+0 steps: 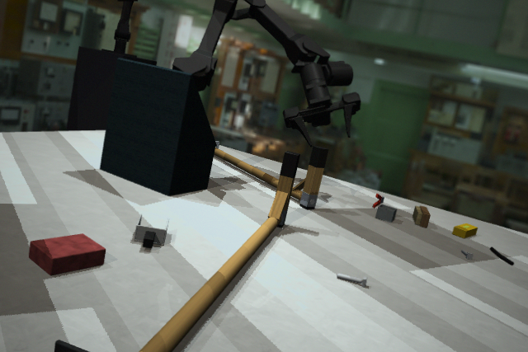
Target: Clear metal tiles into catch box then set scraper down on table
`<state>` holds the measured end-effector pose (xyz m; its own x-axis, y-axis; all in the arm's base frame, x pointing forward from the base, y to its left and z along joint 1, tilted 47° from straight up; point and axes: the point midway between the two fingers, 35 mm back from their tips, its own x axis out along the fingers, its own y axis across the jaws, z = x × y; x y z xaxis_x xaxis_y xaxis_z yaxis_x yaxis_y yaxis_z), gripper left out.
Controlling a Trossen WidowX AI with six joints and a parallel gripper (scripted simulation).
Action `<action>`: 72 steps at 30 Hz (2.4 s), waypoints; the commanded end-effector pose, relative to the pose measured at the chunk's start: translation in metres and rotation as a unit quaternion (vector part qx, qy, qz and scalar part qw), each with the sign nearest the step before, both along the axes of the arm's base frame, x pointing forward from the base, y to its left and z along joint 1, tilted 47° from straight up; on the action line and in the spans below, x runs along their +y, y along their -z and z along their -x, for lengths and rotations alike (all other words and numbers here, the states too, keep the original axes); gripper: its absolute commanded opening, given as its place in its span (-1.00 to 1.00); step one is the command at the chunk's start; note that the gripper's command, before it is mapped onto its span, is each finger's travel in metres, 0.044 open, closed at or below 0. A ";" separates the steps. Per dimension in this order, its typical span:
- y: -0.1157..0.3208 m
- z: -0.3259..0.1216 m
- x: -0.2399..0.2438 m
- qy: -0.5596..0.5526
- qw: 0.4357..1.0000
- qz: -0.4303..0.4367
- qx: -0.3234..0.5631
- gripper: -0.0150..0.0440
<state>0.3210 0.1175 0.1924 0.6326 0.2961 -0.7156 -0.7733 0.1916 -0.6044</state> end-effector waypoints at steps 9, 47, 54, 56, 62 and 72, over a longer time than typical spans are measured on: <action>0.016 -0.014 -0.040 0.092 0.994 -0.041 0.034 1.00; 0.049 -0.023 -0.172 0.362 0.911 -0.175 0.089 1.00; 0.055 -0.019 -0.196 0.409 0.885 -0.201 0.094 1.00; 0.057 -0.017 -0.203 0.422 0.877 -0.209 0.095 1.00; 0.062 -0.011 -0.223 0.460 0.852 -0.232 0.098 1.00; 0.070 0.001 -0.256 0.520 0.804 -0.269 0.100 1.00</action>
